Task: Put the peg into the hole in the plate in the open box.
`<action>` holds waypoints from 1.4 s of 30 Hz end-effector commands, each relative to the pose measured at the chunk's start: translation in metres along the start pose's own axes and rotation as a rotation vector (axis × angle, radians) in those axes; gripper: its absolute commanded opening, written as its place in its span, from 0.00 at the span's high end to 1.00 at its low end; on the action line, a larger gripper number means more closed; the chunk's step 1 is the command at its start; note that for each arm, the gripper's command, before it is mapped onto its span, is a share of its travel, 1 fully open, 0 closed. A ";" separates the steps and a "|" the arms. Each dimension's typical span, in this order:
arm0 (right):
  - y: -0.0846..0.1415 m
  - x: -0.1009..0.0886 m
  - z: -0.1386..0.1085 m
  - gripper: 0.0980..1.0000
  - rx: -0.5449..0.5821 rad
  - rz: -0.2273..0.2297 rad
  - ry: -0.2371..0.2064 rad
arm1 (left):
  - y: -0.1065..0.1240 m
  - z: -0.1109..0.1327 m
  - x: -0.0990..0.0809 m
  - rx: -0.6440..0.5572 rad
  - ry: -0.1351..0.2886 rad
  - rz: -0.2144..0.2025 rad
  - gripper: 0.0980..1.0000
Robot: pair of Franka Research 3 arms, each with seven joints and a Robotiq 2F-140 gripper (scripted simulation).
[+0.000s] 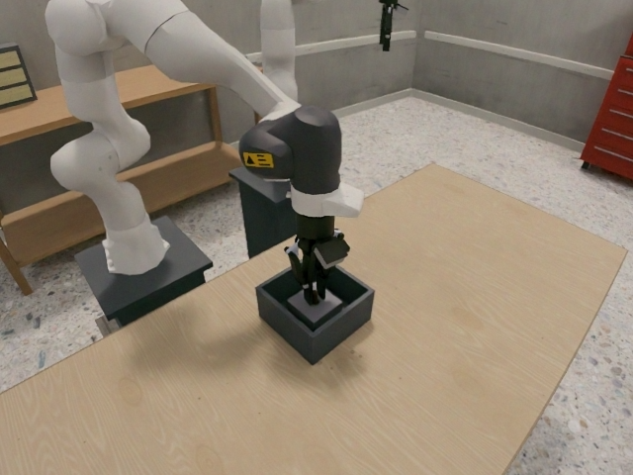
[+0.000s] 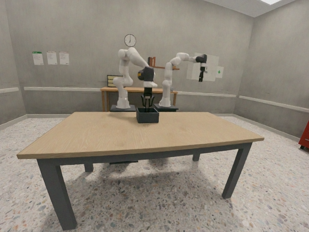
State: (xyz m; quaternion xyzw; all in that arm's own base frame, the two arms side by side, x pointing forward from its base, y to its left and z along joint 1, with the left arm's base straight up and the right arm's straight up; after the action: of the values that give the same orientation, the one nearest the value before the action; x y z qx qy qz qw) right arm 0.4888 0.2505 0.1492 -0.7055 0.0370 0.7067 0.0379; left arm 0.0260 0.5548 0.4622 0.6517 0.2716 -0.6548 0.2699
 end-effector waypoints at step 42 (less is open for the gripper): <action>0.001 -0.024 0.000 0.83 0.002 0.001 0.002 | 0.001 0.001 -0.001 -0.005 0.003 0.004 0.00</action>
State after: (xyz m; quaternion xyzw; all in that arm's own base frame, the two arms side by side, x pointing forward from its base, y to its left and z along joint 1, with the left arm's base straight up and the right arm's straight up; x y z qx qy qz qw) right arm 0.4901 0.2507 0.1617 -0.7078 0.0364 0.7044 0.0385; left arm 0.0260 0.5548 0.4622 0.6517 0.2716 -0.6548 0.2699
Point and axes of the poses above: on each arm, the point where the finger pads meet when closed, its own x axis out along the fingers, its own y axis across the jaws, z = x × y, the point moved 5 cm from there along -x, back along the fingers, and after that the axes turned 3 degrees about -x, right-handed, at the moved point
